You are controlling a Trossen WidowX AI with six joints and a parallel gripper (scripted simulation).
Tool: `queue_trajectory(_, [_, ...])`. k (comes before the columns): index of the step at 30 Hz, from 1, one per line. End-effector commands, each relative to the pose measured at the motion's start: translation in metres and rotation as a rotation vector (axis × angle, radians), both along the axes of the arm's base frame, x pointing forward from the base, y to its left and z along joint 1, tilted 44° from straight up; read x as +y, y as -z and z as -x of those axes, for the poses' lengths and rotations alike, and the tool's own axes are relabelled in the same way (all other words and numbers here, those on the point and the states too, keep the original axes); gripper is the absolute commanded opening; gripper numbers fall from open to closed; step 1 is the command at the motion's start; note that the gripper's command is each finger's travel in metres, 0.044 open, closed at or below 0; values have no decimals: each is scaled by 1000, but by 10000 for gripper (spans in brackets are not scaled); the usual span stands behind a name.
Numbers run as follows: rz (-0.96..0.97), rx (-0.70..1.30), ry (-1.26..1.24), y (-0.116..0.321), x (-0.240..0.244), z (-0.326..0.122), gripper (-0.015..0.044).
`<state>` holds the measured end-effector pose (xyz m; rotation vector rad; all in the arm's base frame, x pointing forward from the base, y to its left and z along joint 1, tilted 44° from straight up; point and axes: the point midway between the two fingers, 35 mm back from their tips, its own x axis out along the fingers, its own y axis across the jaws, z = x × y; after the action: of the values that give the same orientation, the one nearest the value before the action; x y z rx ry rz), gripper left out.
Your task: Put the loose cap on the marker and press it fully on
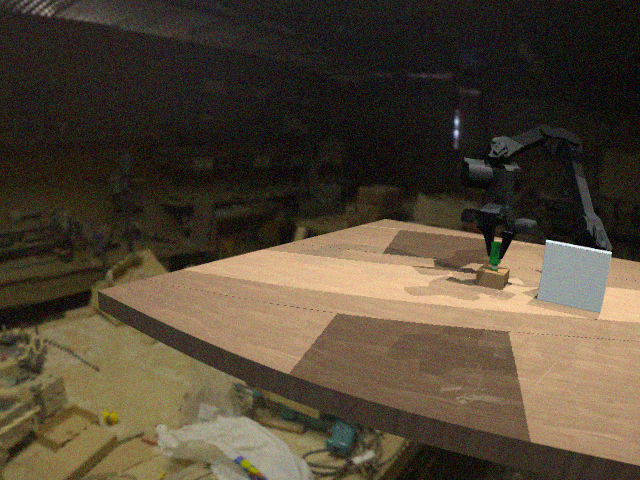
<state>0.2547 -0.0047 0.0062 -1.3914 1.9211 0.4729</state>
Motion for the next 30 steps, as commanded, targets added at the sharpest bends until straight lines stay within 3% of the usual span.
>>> queue_trajectory(1, [0,0,0,0,0,0,53])
queue_trajectory(16, [0,0,0,0,0,0,440])
queue_trajectory(25, [-3,1,0,-52,49,-13,440])
queue_trajectory(30, [-2,1,0,-54,51,-13,440])
